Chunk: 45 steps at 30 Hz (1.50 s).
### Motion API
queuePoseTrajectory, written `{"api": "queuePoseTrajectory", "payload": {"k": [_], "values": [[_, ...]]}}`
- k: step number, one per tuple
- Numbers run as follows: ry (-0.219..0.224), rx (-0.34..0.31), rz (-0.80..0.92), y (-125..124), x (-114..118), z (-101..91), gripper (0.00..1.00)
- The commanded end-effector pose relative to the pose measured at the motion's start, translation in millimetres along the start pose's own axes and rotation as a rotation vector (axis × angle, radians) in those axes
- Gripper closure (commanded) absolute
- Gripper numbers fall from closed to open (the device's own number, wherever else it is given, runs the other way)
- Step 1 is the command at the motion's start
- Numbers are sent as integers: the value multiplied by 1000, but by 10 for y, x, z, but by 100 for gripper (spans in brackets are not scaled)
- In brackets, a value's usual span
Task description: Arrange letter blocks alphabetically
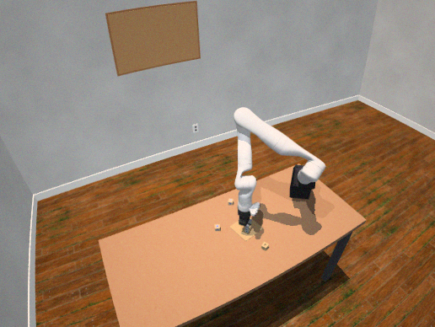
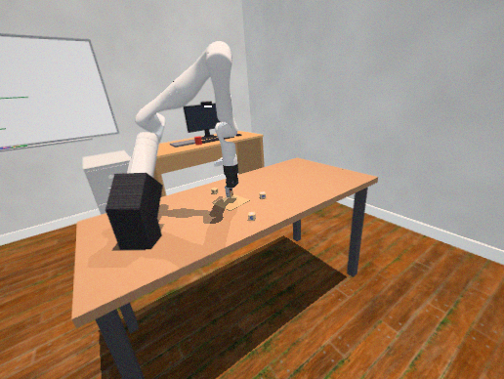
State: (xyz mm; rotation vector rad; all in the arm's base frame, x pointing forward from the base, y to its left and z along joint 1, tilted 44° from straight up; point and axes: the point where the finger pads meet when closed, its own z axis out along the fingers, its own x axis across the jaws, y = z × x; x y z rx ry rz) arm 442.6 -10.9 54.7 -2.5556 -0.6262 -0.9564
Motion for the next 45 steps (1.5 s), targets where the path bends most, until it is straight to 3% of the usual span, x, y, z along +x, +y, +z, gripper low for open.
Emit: {"api": "queuePoseTrajectory", "payload": {"k": [1,15,38,45], "values": [[2,-1,-5,-2,-1,-82,43],[3,-2,-21,1,-3,-261,43],[5,-8,-16,31,-2,-757,43],[5,-7,-18,25,5,-807,43]]}}
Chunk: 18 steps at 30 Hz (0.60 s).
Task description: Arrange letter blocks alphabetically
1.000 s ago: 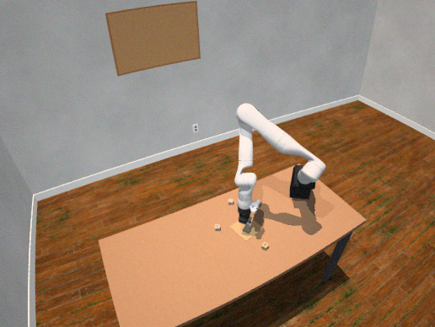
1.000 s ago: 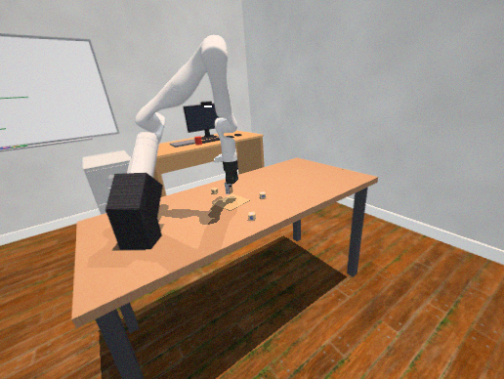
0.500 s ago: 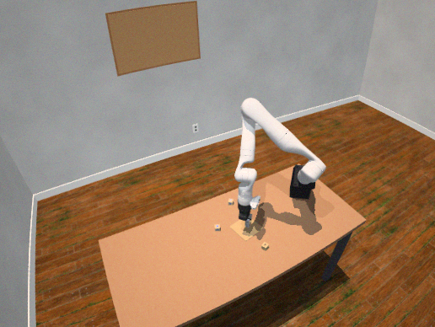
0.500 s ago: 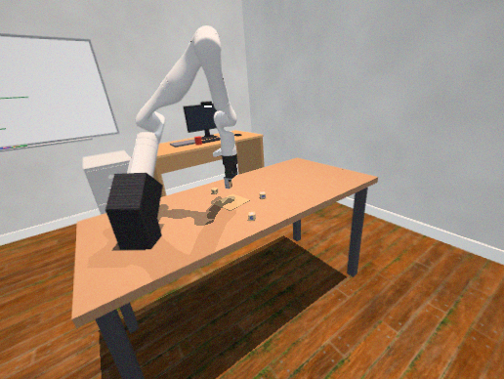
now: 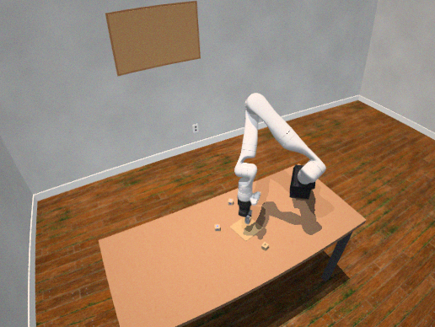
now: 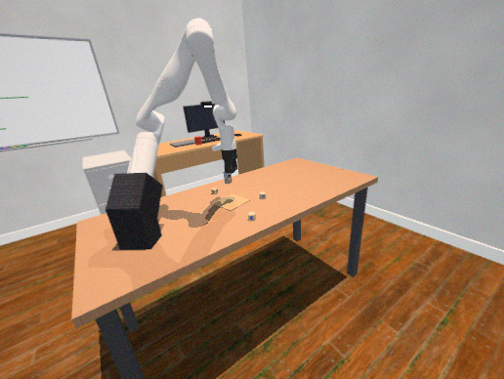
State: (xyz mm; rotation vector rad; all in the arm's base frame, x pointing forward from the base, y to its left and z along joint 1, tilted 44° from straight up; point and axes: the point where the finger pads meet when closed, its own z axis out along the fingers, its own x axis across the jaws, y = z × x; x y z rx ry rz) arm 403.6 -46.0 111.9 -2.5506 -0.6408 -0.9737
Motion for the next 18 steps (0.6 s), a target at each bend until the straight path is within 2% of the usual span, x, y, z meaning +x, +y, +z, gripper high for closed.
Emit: {"api": "queuePoseTrajectory", "payload": {"k": [1,18], "values": [[-5,-3,-7,12,-18,-33,43],[-5,-3,-7,13,-17,-47,43]]}}
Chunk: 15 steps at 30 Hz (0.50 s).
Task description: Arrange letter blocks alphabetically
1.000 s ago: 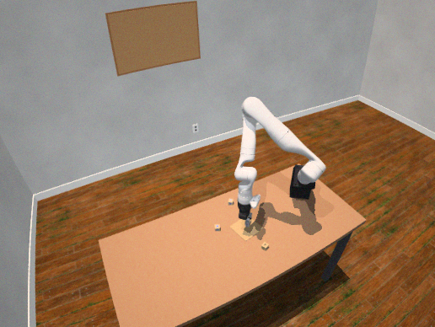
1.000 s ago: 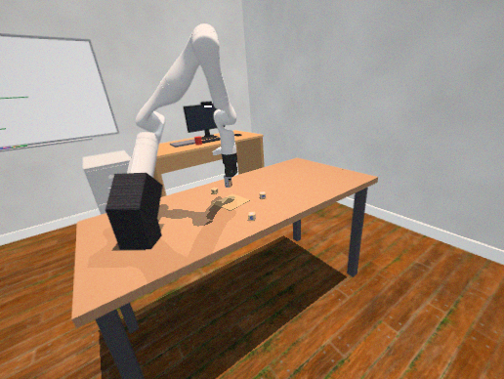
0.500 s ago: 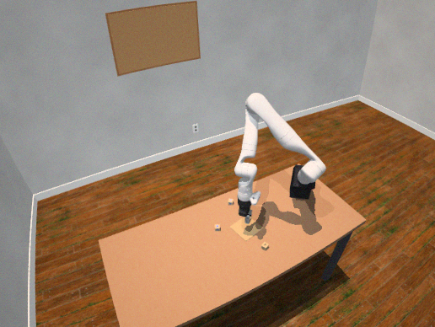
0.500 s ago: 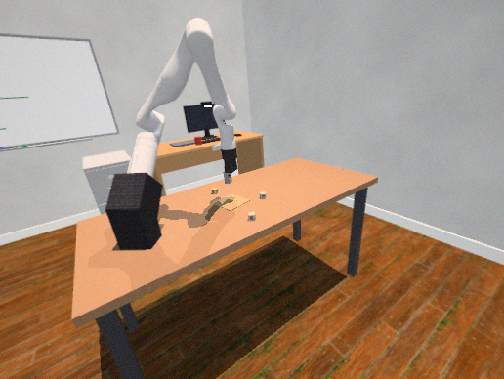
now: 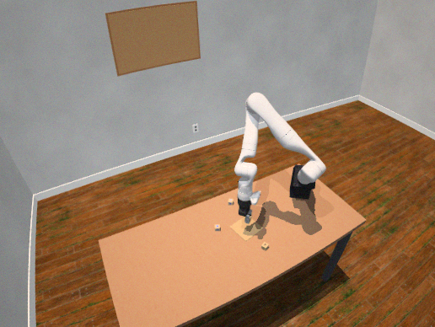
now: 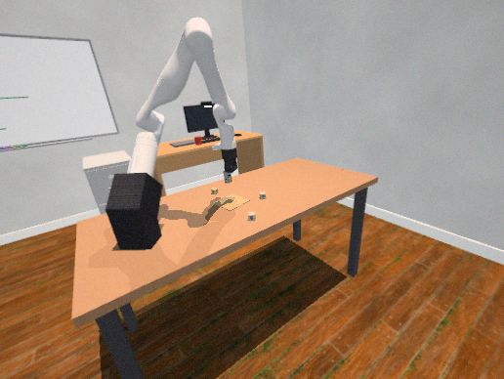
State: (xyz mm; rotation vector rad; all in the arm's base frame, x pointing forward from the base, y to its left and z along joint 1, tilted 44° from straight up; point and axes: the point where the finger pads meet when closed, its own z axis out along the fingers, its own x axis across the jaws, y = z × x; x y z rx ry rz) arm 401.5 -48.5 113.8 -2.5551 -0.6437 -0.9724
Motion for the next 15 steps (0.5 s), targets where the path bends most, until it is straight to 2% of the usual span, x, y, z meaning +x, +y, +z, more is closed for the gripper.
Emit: {"api": "queuePoseTrajectory", "payload": {"k": [1,15], "values": [[-2,0,-5,5,-9,-12,43],[-5,8,-88,-52,-36,-7,43]]}}
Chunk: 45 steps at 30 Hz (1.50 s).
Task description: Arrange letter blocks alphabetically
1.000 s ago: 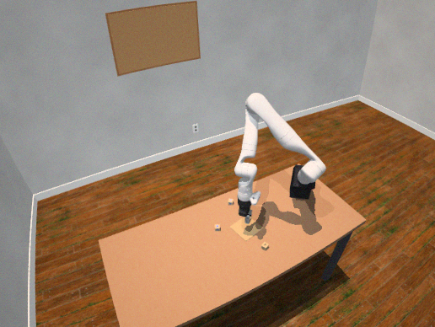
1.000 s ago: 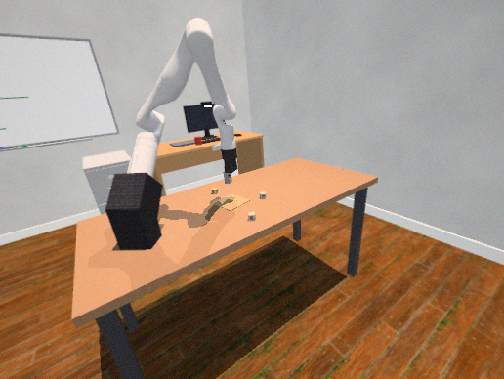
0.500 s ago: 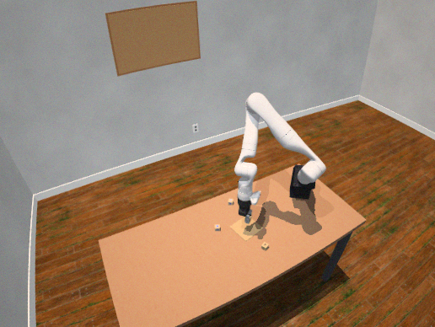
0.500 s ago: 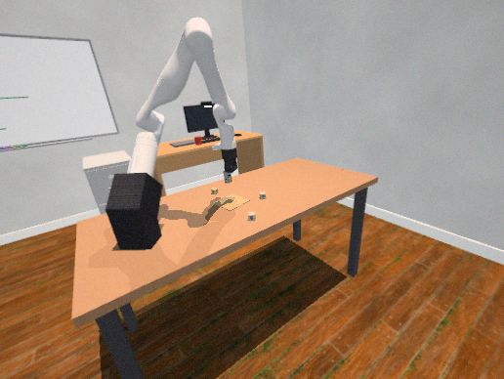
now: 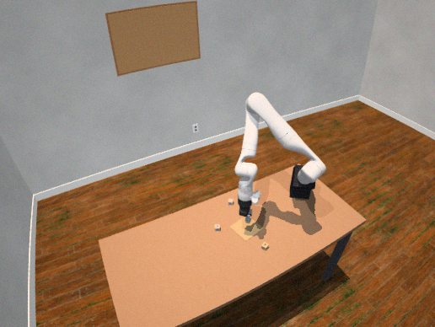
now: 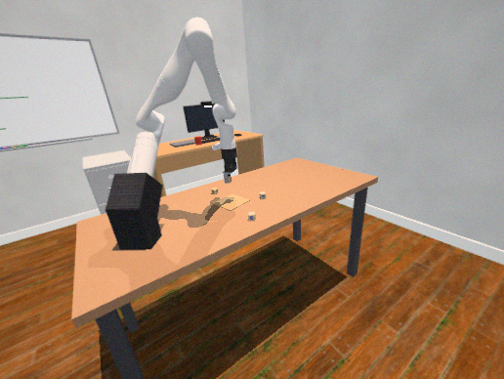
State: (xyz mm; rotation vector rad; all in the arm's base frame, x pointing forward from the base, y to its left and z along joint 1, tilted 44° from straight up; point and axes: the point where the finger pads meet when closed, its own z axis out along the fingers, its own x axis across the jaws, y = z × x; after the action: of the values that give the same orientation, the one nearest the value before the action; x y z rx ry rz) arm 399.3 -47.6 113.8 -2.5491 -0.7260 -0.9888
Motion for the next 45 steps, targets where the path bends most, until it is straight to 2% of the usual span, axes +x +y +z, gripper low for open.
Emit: {"api": "queuePoseTrajectory", "payload": {"k": [1,8,16,18,33,35,45], "values": [[-3,6,-28,-34,-22,2,43],[-5,13,-162,-87,-45,7,43],[-7,23,-402,-163,-83,15,43],[-7,23,-402,-163,-83,15,43],[-2,39,-990,-264,-148,25,43],[-2,39,-990,-264,-148,25,43],[4,39,-1409,-270,-152,24,43]]}}
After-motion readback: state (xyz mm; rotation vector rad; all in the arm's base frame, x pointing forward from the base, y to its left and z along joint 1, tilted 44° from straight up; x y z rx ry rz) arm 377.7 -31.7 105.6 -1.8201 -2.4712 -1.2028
